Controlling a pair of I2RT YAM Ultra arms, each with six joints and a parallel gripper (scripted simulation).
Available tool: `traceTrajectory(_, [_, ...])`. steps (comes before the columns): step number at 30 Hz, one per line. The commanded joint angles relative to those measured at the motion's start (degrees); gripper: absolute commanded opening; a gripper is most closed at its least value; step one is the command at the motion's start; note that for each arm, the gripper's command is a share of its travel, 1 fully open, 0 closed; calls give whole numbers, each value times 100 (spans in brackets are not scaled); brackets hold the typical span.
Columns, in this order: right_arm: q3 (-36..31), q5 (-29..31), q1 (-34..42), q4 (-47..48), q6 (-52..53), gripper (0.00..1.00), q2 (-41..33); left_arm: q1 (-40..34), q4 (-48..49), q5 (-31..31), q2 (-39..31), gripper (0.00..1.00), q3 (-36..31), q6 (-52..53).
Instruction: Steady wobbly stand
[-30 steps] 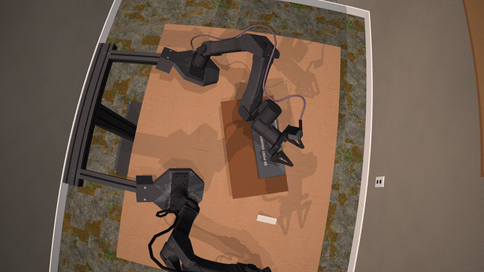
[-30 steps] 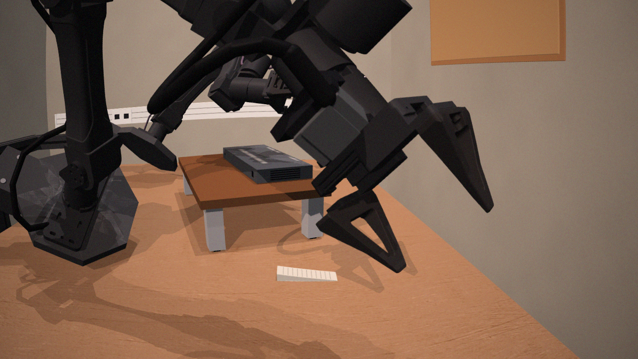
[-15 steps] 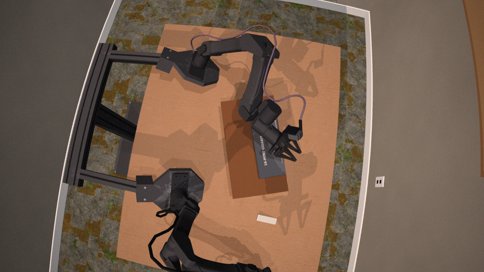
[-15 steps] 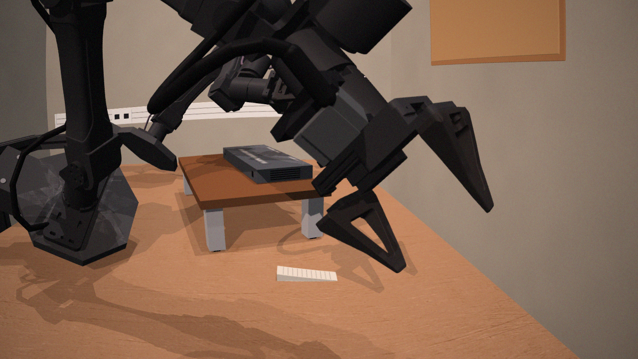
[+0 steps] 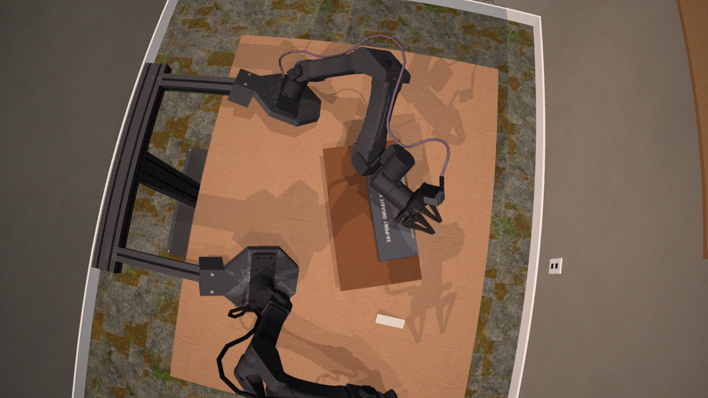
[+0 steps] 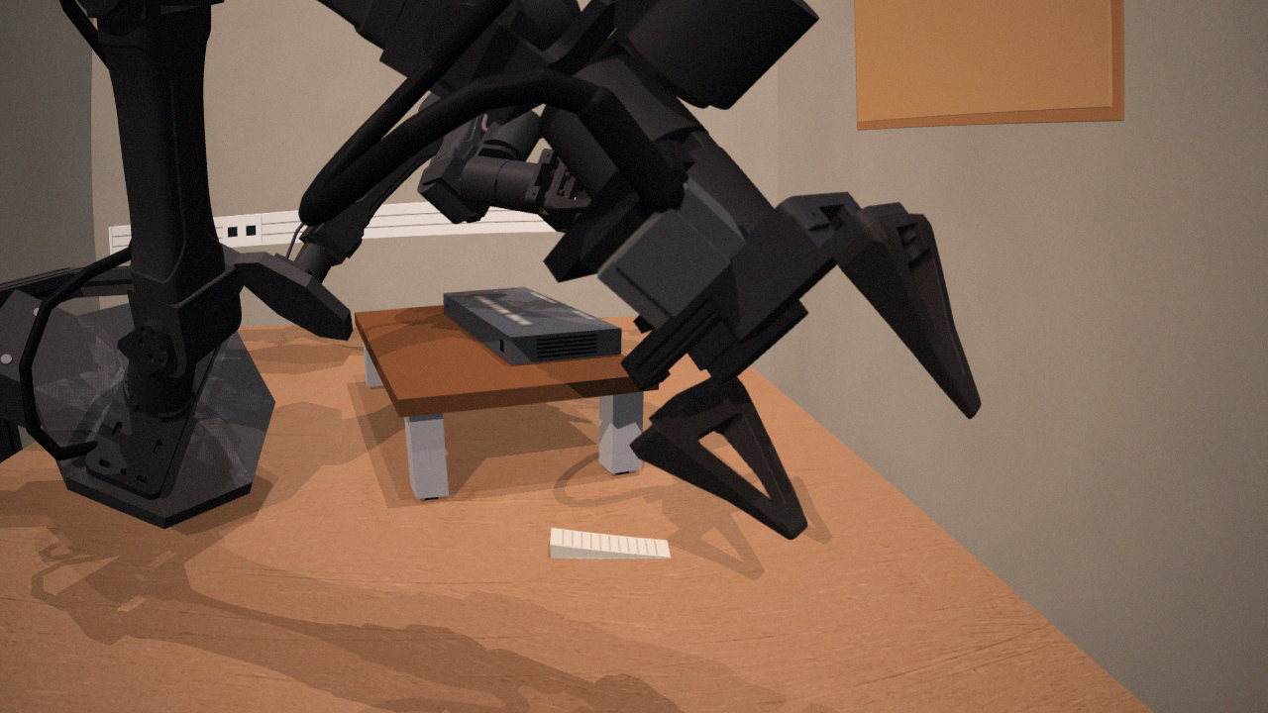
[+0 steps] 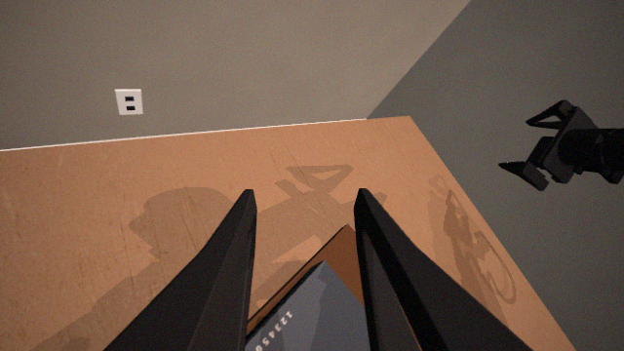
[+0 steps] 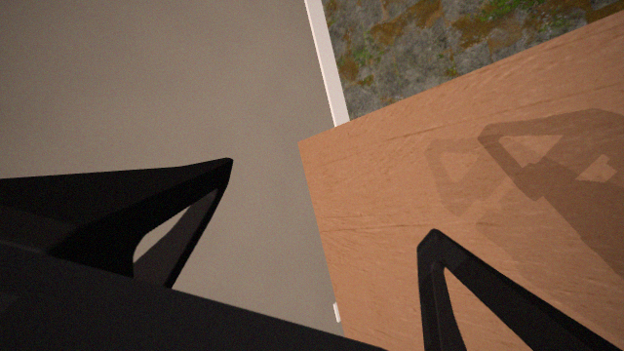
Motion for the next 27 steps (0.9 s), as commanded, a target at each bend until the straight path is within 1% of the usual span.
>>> traceTrajectory(1, [-112, -180, 160, 151, -609, 100, -196, 30, -586, -74, -442, 43, -189, 482])
traceTrajectory(2, [-20, -222, 205, 178, -819, 100, -191, 80, -793, -102, -559, 43, -235, 643])
traceTrajectory(3, [-97, -281, 257, 185, -1048, 100, -184, 104, -1022, -120, -704, 43, -235, 821])
traceTrajectory(8, [-174, -587, 599, 300, -2484, 100, -272, 549, -2182, -223, -1588, 43, -786, 1762])
traceTrajectory(9, [-90, -564, 561, 335, -2458, 100, -281, 358, -2419, -197, -1557, 43, -776, 1819])
traceTrajectory(10, [-147, -628, 614, 339, -2558, 100, -278, 483, -2667, -286, -1821, 43, -684, 1966])
traceTrajectory(12, [-147, -628, 614, 339, -2558, 100, -278, 483, -2667, -286, -1821, 43, -684, 1966])
traceTrajectory(13, [-158, -706, 641, 362, -2750, 100, -265, 468, -3070, -312, -1992, 43, -605, 2060])
traceTrajectory(14, [-262, -791, 733, 374, -3020, 100, -281, 715, -3296, -413, -2231, 43, -632, 2272])
traceTrajectory(15, [-254, -854, 794, 404, -3308, 100, -284, 802, -3407, -397, -2349, 43, -1124, 2392])
traceTrajectory(16, [-246, -917, 868, 438, -3616, 100, -303, 891, -3607, -403, -2564, 43, -1157, 2583])
traceTrajectory(17, [-182, -906, 859, 457, -3600, 100, -324, 761, -3858, -381, -2563, 43, -1086, 2655])
traceTrajectory(19, [-340, -1005, 947, 457, -3851, 100, -359, 902, -4312, -503, -2912, 43, -991, 2885])
traceTrajectory(20, [-316, -1081, 1017, 493, -4123, 100, -346, 1020, -4567, -583, -3143, 43, -957, 3078])
traceTrajectory(21, [-297, -1137, 1082, 524, -4403, 100, -364, 1099, -4845, -620, -3324, 43, -1024, 3300])
traceTrajectory(22, [-338, -1197, 1147, 543, -4683, 100, -373, 1183, -5047, -600, -3478, 43, -1334, 3413])
traceTrajectory(23, [-270, -1190, 1136, 572, -4684, 100, -387, 1075, -5281, -572, -3487, 43, -1255, 3482])
traceTrajectory(26, [-376, -1369, 1287, 611, -5190, 100, -401, 1359, -5946, -744, -4028, 43, -1246, 3833])
traceTrajectory(27, [-404, -1429, 1348, 633, -5455, 100, -412, 1463, -6052, -704, -4180, 43, -1636, 3892])
